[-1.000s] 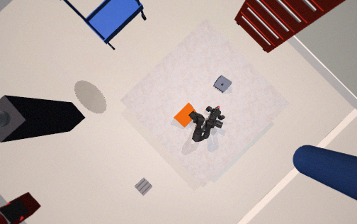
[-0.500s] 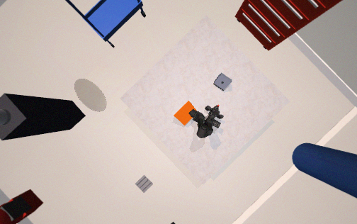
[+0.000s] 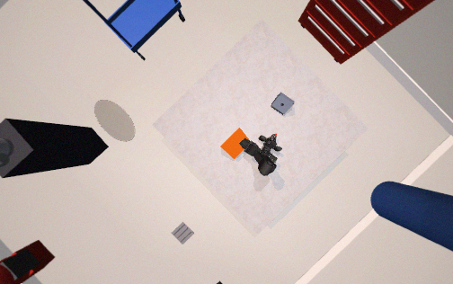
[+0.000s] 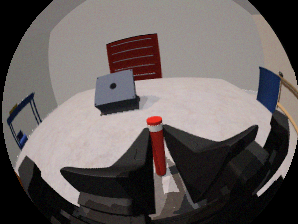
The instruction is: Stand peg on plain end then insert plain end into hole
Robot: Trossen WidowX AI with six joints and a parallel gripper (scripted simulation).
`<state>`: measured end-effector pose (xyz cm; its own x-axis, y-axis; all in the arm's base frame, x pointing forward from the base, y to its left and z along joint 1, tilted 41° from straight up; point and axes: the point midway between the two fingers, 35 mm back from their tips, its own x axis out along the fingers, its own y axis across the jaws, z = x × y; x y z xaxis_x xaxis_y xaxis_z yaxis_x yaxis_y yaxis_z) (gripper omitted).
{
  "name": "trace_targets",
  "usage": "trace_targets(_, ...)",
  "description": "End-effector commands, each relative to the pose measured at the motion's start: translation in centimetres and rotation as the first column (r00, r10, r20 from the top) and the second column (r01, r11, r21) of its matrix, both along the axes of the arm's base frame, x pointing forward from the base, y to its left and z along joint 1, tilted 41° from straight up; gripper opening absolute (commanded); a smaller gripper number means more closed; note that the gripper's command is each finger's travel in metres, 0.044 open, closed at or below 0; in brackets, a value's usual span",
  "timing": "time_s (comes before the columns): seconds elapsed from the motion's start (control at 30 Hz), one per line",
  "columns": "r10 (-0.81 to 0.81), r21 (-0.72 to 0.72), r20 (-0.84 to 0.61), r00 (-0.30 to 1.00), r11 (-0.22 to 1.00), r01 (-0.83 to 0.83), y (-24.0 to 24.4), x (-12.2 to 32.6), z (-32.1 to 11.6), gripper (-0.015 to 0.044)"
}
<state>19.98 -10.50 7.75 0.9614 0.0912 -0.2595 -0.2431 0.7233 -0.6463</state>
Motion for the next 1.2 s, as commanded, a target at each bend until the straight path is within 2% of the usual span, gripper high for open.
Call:
trace_targets(0.0, 0.017, 0.006, 0.019, 1.000, 1.000, -0.018, -0.07, -0.18, -0.04, 0.0049)
trace_targets(1.17, 0.010, 0.002, 0.012, 1.000, 1.000, -0.010, -0.43, -0.69, -0.55, 0.0049)
